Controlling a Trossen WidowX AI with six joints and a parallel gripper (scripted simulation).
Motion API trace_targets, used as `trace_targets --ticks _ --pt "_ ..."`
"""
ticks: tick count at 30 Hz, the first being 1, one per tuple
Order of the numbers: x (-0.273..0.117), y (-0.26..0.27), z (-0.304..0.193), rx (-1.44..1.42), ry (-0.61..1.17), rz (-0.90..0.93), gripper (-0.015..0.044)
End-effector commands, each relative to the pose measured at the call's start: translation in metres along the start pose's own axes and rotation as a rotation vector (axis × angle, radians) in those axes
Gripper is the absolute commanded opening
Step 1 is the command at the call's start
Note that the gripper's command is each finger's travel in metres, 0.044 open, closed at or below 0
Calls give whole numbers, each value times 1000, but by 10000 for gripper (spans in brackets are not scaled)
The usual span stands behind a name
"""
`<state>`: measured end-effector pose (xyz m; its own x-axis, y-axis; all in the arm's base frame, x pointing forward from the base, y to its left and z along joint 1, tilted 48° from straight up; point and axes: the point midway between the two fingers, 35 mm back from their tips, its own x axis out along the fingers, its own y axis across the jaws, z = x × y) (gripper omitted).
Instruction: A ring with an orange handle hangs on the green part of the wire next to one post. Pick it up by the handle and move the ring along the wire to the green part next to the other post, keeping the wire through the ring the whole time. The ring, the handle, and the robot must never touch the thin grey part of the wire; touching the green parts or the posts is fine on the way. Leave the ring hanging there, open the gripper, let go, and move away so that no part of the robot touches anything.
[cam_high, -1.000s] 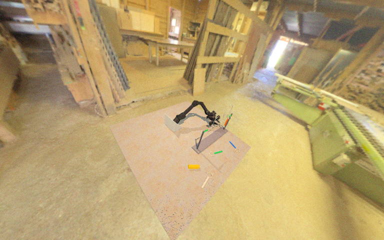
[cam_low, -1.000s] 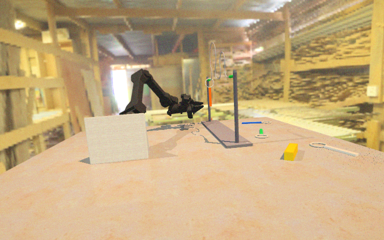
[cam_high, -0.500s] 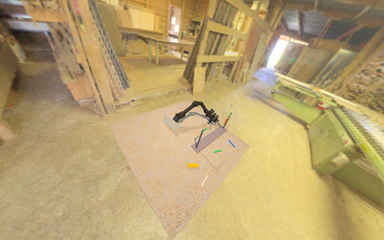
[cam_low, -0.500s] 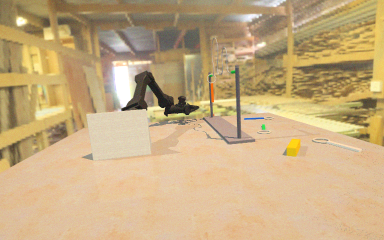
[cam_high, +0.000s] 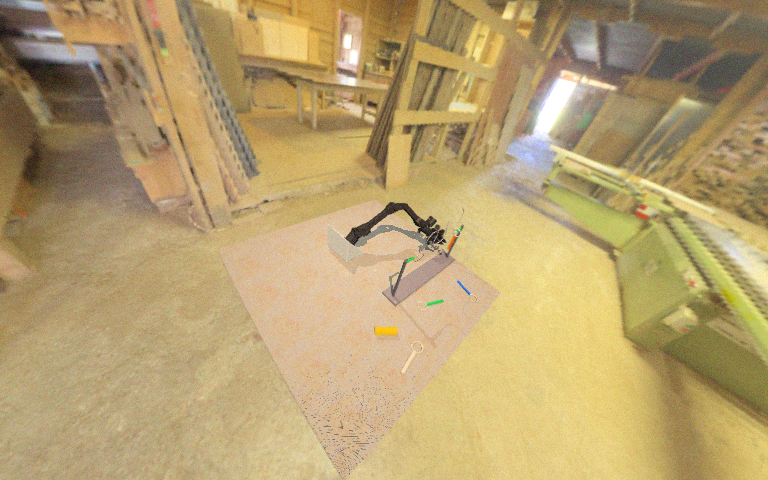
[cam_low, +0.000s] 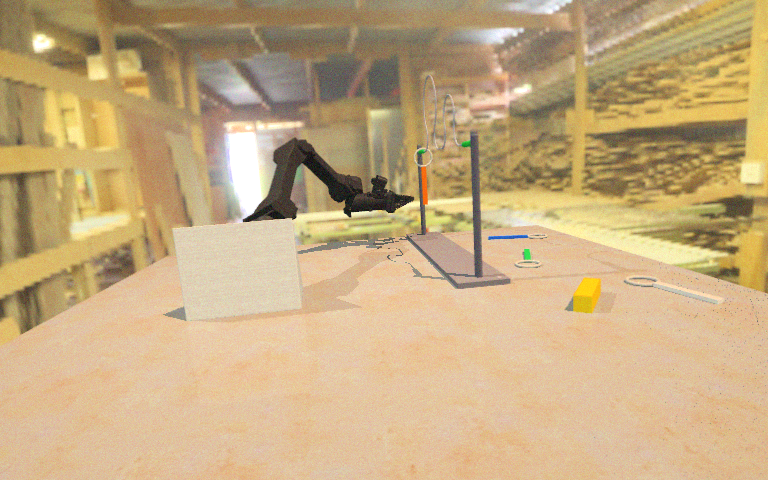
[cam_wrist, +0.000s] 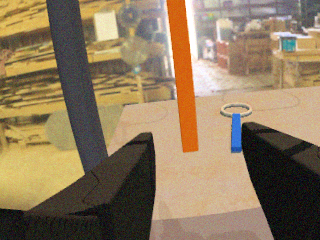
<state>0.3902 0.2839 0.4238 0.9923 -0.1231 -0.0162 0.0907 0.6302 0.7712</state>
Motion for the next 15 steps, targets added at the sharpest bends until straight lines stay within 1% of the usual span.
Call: trace_targets --ticks 1,15 --pt "1 3 1 -2 10 10 160" --pt "22 6 0 -3 9 11 160"
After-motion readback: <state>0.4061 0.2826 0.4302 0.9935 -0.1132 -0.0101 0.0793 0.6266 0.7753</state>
